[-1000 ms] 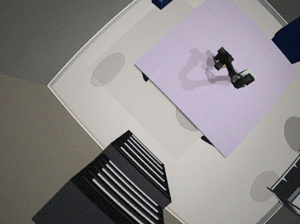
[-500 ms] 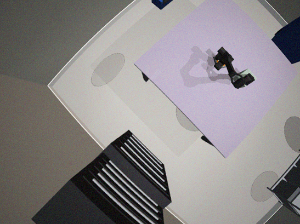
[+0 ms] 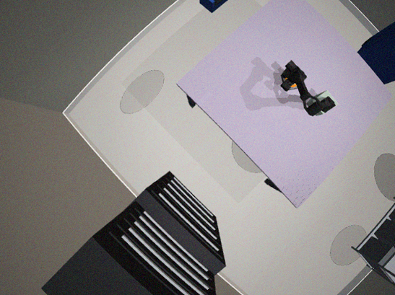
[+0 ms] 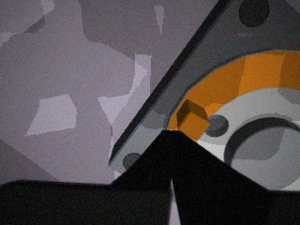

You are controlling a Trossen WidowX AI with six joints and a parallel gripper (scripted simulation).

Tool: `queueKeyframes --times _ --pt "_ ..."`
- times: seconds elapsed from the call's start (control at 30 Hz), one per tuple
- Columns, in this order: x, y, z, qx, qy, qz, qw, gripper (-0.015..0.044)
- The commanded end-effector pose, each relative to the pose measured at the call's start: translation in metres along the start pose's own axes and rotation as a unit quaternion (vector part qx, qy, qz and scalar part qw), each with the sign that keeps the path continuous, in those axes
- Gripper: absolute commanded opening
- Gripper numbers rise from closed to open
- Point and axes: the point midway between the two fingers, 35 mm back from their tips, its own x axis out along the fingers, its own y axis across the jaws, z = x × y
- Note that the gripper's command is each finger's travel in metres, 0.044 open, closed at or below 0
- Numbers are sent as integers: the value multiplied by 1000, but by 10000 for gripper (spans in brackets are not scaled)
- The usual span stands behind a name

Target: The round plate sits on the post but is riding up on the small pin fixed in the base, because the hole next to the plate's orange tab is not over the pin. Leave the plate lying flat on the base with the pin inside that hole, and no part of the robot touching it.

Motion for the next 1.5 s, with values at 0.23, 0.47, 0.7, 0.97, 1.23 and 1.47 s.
queueKeyframes --times 0.23,0.47,0.7,0.97,1.23,1.47 --pt "0 -6 14 -1 0 0 1000 0" --pt "0 -11 21 -1 -1 -1 1000 0" --pt "-1 -19 28 -2 -1 -1 1000 0" --pt "-2 -28 35 -2 -1 -1 1000 0" --pt "-4 -37 38 -2 -1 -1 1000 0" --pt "-4 -44 40 -2 -1 -1 1000 0"
